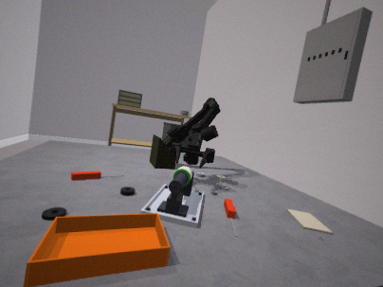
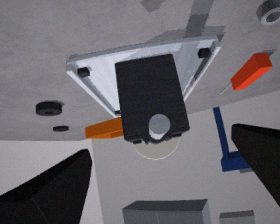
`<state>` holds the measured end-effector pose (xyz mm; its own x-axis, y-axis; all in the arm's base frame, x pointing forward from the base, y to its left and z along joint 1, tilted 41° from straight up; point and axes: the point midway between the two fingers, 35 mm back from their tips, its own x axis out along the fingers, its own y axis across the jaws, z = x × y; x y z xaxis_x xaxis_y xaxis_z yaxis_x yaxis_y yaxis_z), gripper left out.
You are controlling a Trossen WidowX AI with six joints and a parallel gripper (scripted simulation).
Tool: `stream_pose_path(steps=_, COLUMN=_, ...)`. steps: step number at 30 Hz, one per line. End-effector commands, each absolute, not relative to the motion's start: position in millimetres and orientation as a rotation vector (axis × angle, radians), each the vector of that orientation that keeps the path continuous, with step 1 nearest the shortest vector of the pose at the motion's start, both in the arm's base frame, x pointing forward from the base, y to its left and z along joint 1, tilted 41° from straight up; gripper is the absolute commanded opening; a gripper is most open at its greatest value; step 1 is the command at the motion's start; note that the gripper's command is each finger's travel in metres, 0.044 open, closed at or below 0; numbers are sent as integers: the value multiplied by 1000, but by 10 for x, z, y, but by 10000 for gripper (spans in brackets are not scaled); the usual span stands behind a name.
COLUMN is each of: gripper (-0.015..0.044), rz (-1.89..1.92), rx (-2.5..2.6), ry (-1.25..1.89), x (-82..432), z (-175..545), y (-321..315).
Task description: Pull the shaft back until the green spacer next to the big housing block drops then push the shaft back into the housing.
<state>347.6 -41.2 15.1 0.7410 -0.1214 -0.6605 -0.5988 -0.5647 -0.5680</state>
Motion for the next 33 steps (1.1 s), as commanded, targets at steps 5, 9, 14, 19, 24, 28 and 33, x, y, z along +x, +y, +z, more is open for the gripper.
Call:
stream_pose_path(steps=5, gripper=440, rz=728, rx=-2106, ry=533, x=3476, z=152, y=-401)
stream_pose_path(steps=9, gripper=440, rz=728, rx=-2106, ry=533, x=3476, z=152, y=-401)
stream_pose_path(steps=14, gripper=440, rz=728, rx=-2106, ry=533, x=3476, z=152, y=-401)
stream_pose_path(steps=19, gripper=440, rz=728, rx=-2106, ry=533, x=3476, z=152, y=-401)
stream_pose_path(steps=24, gripper=440, rz=728, rx=-2106, ry=533, x=3476, z=152, y=-401)
stream_pose_path(steps=28, gripper=440, rz=810, rx=-2102, ry=527, x=3540, z=97, y=-419)
stream_pose_path(steps=33, gripper=440, rz=1082, rx=-2040, ry=470, x=3723, z=-35, y=-452)
